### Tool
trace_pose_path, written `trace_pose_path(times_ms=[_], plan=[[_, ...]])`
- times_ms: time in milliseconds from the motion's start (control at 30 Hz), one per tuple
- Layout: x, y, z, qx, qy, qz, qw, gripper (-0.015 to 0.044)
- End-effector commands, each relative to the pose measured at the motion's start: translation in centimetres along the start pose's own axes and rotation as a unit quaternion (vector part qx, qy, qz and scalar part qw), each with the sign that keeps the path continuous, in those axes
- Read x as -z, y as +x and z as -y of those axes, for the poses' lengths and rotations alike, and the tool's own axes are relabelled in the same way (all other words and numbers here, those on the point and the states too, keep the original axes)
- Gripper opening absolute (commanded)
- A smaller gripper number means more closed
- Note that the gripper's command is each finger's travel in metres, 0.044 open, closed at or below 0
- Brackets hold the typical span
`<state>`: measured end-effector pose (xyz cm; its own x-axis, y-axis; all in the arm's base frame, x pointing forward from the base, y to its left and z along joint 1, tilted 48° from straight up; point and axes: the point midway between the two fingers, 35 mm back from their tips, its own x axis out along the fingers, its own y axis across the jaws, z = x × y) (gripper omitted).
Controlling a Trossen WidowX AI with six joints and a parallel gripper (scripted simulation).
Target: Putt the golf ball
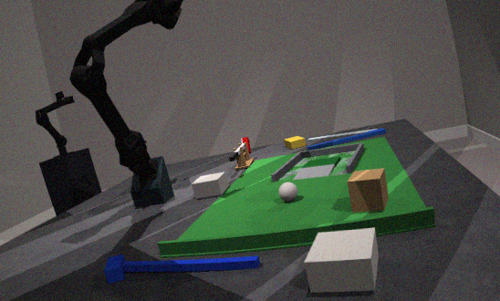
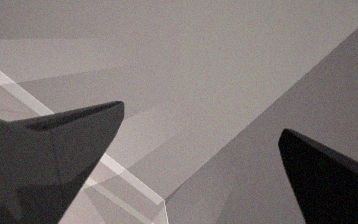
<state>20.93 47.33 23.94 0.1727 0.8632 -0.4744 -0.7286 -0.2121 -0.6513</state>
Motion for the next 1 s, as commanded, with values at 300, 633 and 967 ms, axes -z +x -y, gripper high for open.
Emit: trace_pose_path(times_ms=[300, 633, 967], plan=[[19.2, 0.6, -8.3, -0.103, 0.114, -0.287, 0.945, 0.044], [31.1, -5.0, -17.2, -0.202, 0.18, -0.493, 0.827, 0.044], [36.7, -12.6, -25.1, -0.307, 0.194, -0.628, 0.688, 0.044]])
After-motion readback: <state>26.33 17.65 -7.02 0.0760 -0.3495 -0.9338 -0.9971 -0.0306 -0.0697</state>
